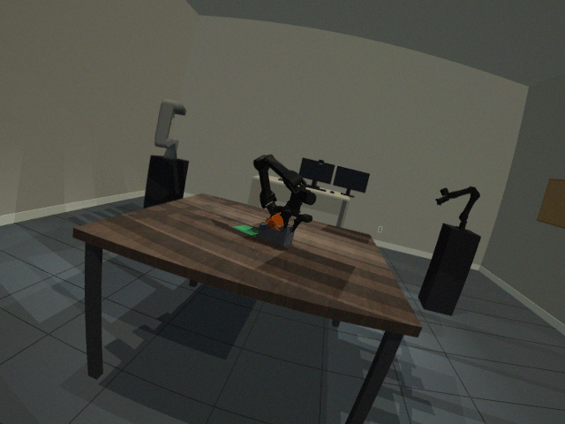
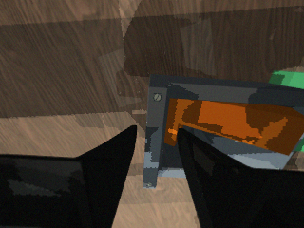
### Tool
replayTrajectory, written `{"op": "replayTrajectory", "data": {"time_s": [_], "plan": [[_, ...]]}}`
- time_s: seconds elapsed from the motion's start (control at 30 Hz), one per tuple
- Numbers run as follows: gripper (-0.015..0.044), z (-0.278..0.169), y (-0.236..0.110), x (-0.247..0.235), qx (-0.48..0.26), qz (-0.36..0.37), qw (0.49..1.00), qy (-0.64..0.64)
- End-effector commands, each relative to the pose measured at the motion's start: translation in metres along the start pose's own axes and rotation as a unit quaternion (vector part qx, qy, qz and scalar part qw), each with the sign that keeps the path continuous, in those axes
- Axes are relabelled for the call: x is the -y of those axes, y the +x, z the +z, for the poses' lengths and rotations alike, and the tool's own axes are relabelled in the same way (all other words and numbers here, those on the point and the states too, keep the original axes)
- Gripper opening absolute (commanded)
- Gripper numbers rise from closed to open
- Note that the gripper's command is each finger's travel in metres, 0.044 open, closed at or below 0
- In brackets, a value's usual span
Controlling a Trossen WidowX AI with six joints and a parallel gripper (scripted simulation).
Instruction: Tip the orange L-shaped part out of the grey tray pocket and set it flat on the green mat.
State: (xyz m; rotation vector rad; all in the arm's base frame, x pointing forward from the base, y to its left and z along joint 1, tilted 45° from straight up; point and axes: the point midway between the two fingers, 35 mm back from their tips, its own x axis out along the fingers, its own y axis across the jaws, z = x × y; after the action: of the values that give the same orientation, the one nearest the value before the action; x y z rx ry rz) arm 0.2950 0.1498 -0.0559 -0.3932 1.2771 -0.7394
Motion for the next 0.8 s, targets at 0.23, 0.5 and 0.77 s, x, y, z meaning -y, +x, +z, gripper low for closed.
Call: {"op": "replayTrajectory", "data": {"time_s": [0.23,0.5,0.77], "plan": [[0.018,0.001,0.014,0.0,0.004,0.001,1.0,-0.002],[0.018,0.001,0.028,0.0,0.004,0.0,1.0,-0.002],[0.018,0.001,0.035,0.0,0.005,0.0,1.0,-0.002]]}}
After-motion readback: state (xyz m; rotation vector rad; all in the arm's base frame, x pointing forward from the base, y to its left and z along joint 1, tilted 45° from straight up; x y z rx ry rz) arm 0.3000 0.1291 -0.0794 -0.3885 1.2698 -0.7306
